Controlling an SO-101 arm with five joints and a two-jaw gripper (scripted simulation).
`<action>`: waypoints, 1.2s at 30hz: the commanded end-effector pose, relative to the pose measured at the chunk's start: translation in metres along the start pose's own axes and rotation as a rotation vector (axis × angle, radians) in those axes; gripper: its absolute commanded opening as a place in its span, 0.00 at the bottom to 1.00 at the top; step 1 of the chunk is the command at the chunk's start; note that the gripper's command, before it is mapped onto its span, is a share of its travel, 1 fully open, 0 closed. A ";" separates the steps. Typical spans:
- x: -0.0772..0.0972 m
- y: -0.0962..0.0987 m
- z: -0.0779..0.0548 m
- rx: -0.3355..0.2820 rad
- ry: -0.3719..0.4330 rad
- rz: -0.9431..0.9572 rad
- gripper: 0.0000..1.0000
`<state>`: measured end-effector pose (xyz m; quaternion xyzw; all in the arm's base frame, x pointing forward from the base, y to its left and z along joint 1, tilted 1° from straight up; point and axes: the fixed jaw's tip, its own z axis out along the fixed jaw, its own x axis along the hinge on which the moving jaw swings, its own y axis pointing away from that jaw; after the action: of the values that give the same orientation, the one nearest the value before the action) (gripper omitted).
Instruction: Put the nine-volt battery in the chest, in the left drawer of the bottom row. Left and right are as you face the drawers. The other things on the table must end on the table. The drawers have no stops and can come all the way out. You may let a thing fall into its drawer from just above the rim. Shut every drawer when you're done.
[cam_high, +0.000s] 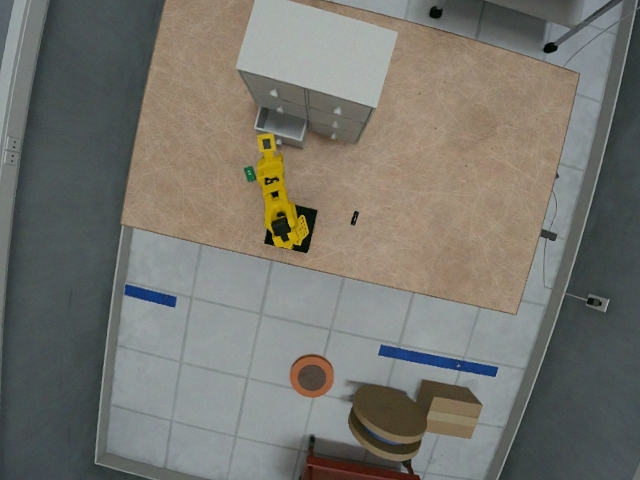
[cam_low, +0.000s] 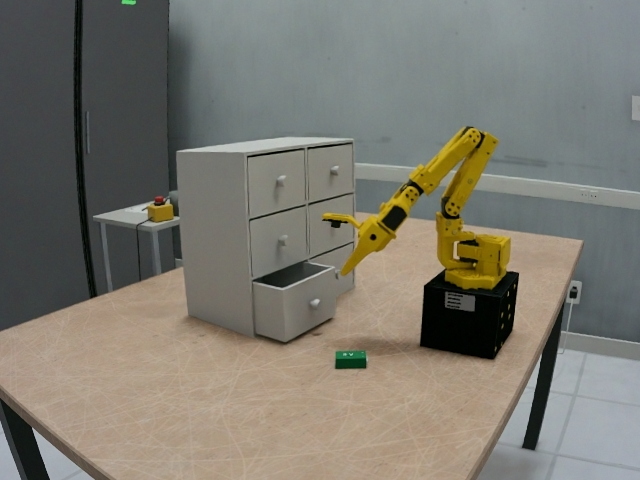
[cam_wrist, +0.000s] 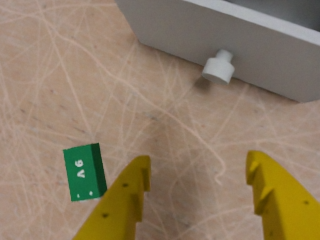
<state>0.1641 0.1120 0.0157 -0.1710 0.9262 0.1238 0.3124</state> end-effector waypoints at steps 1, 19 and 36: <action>0.007 -0.003 -0.009 0.013 0.045 -0.040 0.21; 0.027 -0.007 -0.035 0.020 0.138 -0.202 0.21; 0.031 -0.008 -0.038 0.019 0.153 -0.227 0.21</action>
<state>0.1264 0.0871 0.0292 -0.2779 0.9215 0.0696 0.2623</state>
